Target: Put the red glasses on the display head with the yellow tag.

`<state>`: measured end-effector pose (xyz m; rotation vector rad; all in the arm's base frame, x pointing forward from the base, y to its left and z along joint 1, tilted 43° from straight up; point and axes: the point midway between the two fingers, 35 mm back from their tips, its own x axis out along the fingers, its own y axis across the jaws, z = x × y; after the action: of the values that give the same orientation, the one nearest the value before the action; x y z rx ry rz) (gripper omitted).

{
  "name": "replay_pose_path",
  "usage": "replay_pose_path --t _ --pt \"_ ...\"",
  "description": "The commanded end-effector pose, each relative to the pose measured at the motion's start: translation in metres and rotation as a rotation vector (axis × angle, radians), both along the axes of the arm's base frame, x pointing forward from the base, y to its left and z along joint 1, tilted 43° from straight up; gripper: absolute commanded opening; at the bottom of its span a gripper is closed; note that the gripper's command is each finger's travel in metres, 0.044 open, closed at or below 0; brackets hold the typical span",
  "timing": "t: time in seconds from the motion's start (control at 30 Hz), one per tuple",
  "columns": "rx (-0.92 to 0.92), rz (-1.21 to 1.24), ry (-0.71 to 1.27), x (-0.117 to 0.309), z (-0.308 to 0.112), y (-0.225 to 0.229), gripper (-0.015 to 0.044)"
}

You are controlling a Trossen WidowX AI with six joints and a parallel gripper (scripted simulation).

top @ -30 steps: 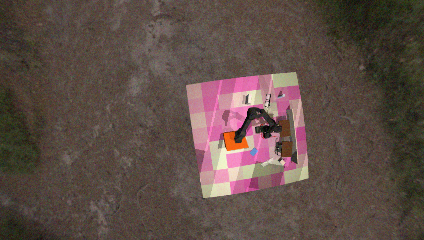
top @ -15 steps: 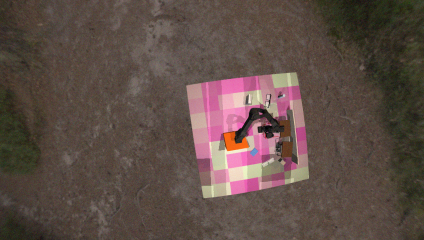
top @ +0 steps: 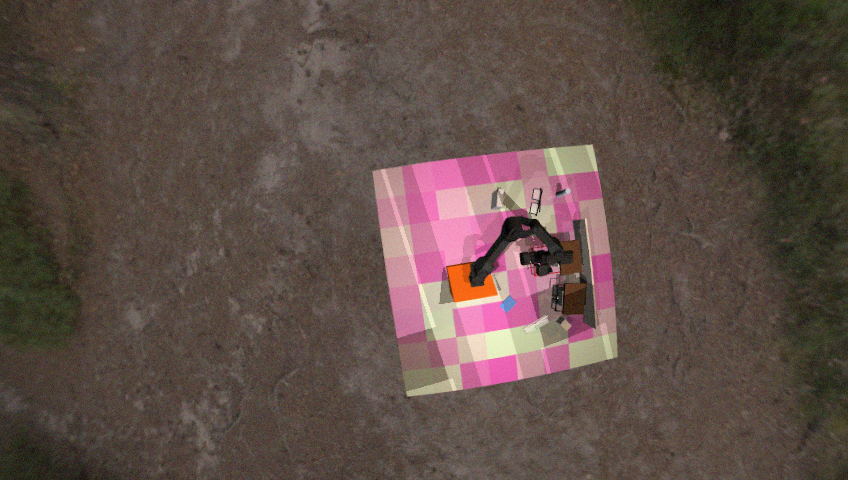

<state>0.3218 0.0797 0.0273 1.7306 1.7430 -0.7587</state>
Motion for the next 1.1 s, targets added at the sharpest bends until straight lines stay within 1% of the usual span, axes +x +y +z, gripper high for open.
replay_pose_path --t 0.0,1.07 --pt "0.003 -0.003 0.009 0.006 -0.001 0.001 0.0000" --pt "0.003 -0.003 0.006 0.054 0.000 0.000 0.0000"
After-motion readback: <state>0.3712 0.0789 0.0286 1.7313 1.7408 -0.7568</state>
